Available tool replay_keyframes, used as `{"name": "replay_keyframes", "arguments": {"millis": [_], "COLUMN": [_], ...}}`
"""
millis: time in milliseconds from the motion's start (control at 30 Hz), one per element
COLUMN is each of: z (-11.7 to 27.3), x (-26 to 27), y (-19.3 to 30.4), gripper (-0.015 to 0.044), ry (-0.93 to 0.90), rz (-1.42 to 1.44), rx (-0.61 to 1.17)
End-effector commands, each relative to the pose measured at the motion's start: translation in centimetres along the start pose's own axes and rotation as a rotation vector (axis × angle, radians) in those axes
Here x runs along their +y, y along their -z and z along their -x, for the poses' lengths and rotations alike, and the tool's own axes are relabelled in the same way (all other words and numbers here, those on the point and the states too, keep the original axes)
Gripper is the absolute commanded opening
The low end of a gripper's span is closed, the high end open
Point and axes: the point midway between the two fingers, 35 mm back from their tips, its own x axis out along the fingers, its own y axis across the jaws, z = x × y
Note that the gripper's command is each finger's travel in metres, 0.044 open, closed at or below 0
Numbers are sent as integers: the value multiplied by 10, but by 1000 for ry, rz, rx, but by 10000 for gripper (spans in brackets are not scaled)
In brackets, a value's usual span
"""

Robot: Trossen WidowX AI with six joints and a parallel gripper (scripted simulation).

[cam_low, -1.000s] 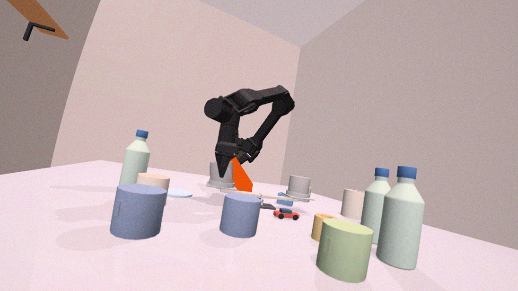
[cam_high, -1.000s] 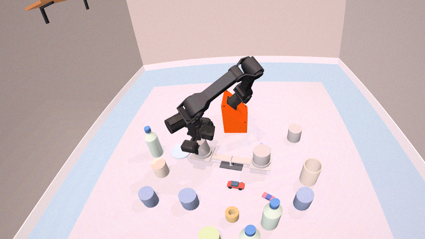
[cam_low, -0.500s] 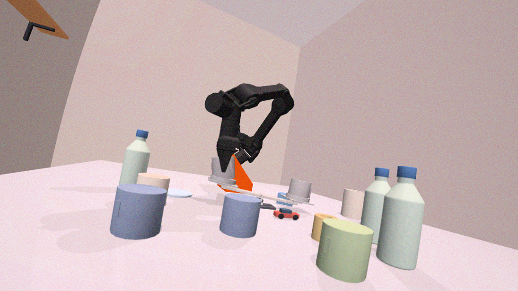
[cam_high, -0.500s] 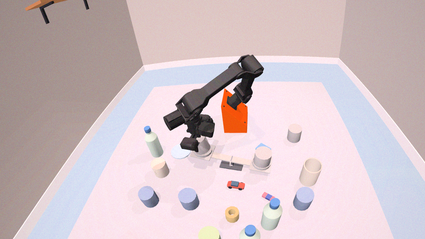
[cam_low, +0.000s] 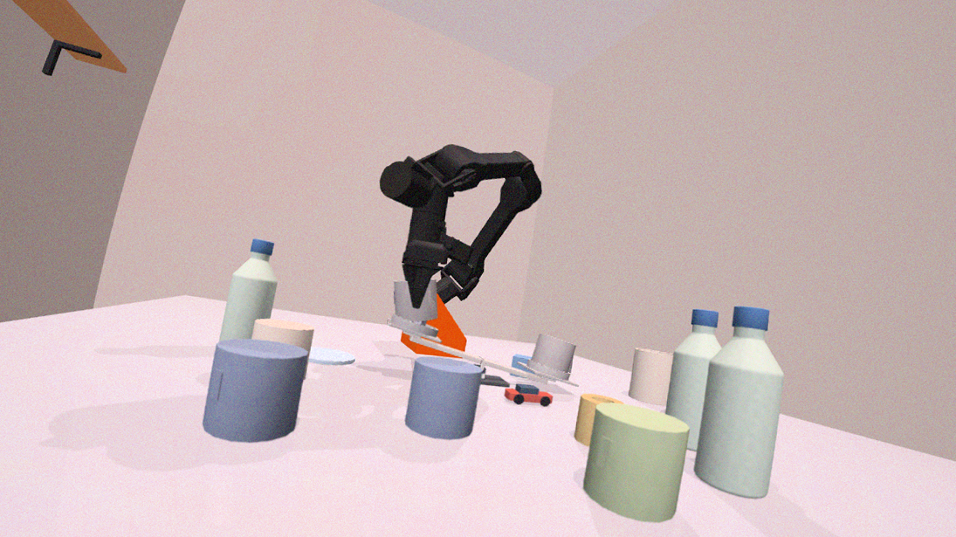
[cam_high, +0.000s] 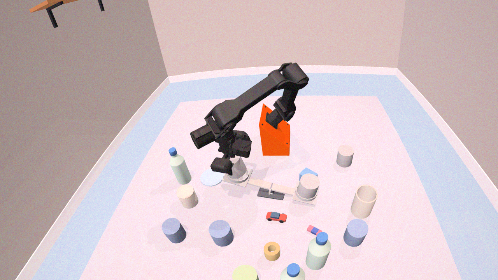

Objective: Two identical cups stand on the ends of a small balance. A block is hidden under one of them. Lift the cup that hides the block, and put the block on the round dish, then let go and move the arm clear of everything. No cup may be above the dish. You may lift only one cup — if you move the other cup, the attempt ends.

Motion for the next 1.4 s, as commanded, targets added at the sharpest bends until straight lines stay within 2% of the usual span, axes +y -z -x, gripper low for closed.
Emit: {"name": "replay_keyframes", "arguments": {"millis": [0,1367], "z": [15,67], "x": [-4,5], "y": [8,4], "gripper": [0,0], "ry": [25,23], "rz": [10,11], "rx": [37,34]}}
